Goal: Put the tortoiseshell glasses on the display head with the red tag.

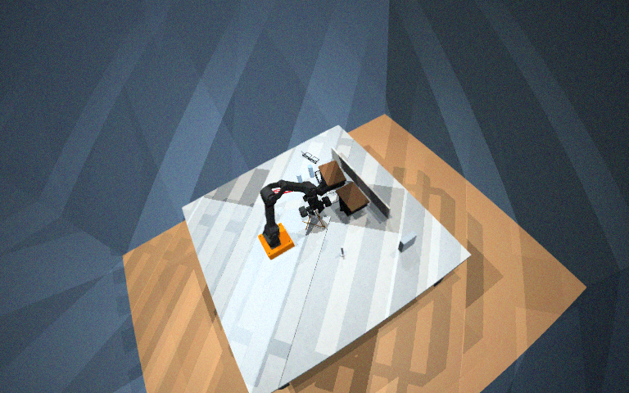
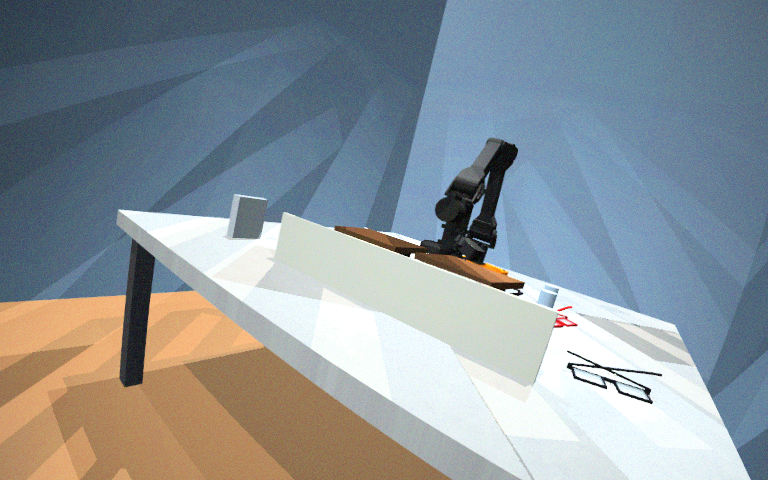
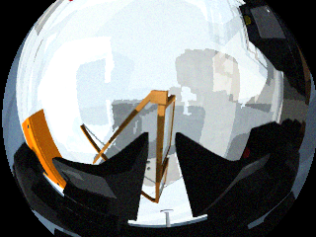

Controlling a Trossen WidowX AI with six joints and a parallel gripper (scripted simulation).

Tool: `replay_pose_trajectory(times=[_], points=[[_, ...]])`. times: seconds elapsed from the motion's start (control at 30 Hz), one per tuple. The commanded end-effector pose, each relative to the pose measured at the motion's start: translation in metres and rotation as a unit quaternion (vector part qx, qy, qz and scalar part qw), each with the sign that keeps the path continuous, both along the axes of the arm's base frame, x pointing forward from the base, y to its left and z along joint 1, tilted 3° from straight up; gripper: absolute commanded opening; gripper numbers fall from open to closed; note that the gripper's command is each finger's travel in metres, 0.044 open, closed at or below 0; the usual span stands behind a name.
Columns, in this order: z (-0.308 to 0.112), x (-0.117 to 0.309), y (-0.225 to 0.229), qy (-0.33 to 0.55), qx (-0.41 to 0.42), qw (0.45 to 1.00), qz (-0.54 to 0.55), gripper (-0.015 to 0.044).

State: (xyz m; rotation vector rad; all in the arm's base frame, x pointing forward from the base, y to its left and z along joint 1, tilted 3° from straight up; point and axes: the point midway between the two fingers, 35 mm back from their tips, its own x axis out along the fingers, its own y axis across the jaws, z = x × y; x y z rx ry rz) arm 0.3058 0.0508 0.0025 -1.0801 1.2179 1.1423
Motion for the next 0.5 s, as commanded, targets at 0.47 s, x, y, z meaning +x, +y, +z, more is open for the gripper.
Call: replay_pose_trajectory(times=[0.47], points=[[0.0005,-0.0033,0.0007,-0.001,0.0,1.0,0.0,0.008]])
